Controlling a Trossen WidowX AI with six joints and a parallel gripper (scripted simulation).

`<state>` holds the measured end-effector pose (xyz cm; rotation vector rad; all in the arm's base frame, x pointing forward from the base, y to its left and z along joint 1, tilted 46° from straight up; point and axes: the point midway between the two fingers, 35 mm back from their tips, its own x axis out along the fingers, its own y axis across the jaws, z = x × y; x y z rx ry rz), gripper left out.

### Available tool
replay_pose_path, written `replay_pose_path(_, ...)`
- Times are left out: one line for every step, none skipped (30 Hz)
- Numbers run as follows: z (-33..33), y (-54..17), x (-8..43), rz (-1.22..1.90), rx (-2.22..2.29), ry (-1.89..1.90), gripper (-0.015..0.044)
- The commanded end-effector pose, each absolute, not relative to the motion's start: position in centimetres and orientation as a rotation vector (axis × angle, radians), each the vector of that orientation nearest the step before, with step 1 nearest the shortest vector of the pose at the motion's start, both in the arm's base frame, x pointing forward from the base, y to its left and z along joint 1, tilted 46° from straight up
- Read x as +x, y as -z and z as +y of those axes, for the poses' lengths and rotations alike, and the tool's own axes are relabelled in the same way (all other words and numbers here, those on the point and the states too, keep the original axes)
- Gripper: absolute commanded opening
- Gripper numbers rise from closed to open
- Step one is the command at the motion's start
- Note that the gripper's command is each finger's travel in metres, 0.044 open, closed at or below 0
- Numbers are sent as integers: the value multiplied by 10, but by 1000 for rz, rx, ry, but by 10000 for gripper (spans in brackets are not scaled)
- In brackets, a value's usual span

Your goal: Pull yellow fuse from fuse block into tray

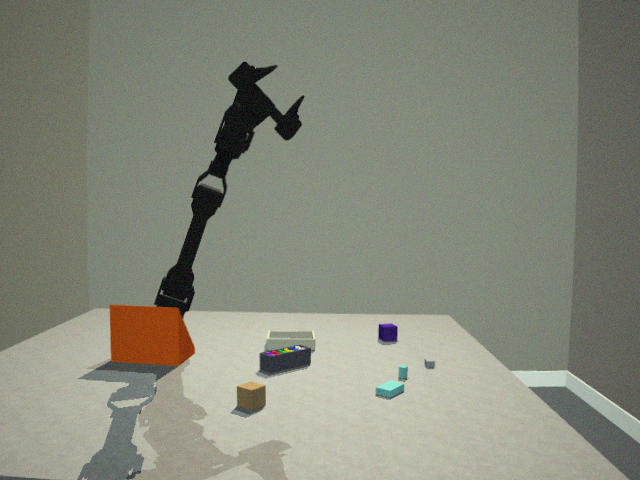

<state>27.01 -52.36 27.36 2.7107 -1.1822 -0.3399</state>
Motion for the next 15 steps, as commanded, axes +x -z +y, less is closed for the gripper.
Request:
replay_pose_path(-522,-272,272,-1171,2708,353,374)
replay_pose_path(-519,-266,277,-1135,2700,391,347)
replay_pose_path(-513,-256,285,-1074,2686,451,321)
replay_pose_path(-504,-243,295,-996,2666,521,295)
replay_pose_path(-496,-231,304,-915,2643,585,269)
replay_pose_path(-486,-220,313,-832,2619,643,242)
replay_pose_path(-477,-208,321,-747,2592,696,216)
replay_pose_path(-466,-197,329,-660,2564,744,190)
replay_pose_path(-455,-185,337,-572,2533,786,164)
replay_pose_path(-444,-174,344,-482,2501,822,137)
replay_pose_path(-432,-163,350,-390,2466,854,111)
replay_pose_path(-420,-153,357,-296,2429,880,85)
replay_pose_path(-407,-143,362,-207,2392,900,67)
replay_pose_path(-395,-134,367,-123,2356,915,67)
replay_pose_path(-384,-125,370,-42,2321,924,67)
